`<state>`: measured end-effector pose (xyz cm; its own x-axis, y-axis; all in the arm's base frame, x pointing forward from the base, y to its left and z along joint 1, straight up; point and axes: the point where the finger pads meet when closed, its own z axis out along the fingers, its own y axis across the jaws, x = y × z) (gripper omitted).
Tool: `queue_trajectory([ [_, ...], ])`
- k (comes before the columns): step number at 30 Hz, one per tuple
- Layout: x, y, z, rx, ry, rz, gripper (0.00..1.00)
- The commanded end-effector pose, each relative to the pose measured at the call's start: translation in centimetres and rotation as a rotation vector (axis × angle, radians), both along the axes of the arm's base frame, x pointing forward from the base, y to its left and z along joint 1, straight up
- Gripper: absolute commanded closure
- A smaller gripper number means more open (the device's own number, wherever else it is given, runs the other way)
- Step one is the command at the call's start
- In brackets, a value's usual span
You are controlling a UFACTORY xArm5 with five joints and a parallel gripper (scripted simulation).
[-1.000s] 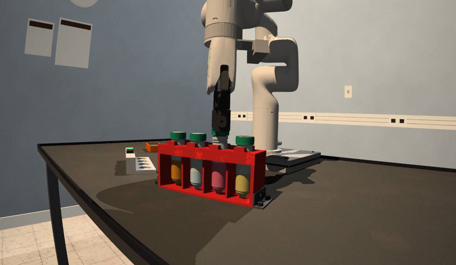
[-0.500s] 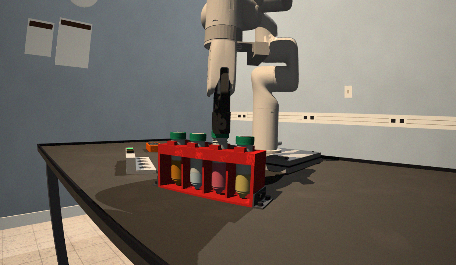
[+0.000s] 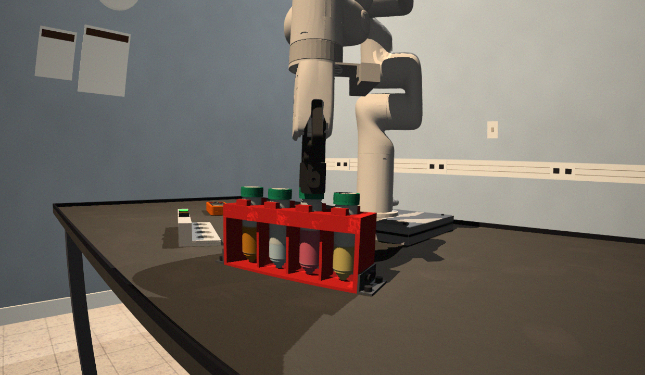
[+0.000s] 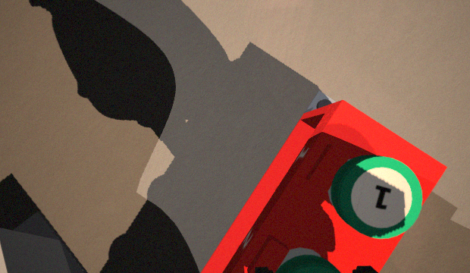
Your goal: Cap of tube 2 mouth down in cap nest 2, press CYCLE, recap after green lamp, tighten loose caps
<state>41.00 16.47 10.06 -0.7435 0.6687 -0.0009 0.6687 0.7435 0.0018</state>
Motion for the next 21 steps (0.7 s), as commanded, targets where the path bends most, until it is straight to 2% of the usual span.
queue_trajectory([
  [1,0.13,0.05,0.07,0.002,-0.004,0.0,1.0],
  [5,0.13,0.05,0.07,0.002,-0.004,0.0,1.0],
  [6,0.13,0.05,0.07,0.002,-0.004,0.0,0.54],
  [21,0.13,0.05,0.08,0.002,-0.004,0.0,0.54],
])
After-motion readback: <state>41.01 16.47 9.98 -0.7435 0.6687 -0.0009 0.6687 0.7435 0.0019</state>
